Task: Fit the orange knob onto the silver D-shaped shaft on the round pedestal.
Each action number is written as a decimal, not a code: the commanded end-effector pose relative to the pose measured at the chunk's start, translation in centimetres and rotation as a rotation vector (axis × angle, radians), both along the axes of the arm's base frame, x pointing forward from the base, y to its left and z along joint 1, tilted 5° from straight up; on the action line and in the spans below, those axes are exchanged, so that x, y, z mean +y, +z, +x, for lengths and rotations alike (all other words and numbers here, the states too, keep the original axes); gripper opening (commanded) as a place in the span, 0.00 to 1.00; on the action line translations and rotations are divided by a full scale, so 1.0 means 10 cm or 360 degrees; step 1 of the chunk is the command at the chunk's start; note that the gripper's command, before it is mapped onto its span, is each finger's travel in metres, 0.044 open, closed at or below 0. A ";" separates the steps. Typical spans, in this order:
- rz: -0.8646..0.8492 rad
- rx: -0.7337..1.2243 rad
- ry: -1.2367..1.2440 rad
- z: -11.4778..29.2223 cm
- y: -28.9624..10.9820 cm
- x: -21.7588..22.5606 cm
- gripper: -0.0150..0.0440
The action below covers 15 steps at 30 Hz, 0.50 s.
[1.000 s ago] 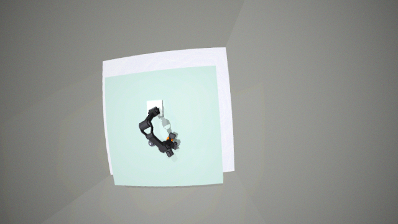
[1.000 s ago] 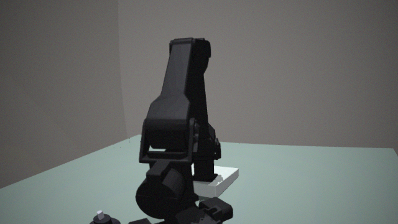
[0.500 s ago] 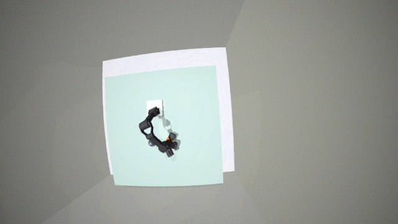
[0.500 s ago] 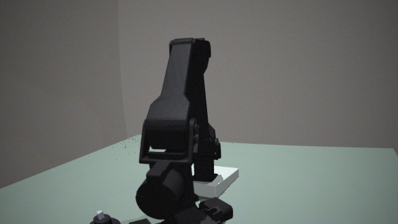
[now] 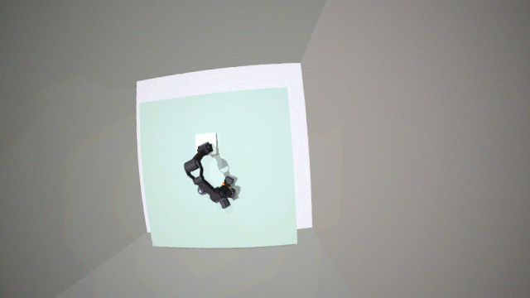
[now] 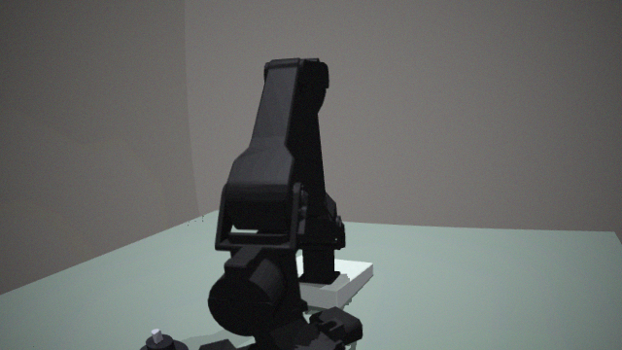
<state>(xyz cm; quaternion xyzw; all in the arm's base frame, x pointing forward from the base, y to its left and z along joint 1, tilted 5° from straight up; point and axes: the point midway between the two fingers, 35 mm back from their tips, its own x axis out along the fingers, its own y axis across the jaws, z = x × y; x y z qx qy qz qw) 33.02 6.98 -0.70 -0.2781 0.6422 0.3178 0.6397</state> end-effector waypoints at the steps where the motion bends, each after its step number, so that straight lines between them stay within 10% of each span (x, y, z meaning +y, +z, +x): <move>1: 0.0087 -0.0068 -0.0002 -0.02 0.03 -0.03 0.56; 15: 0.0341 -0.0284 -0.0019 -0.09 0.10 -0.12 0.56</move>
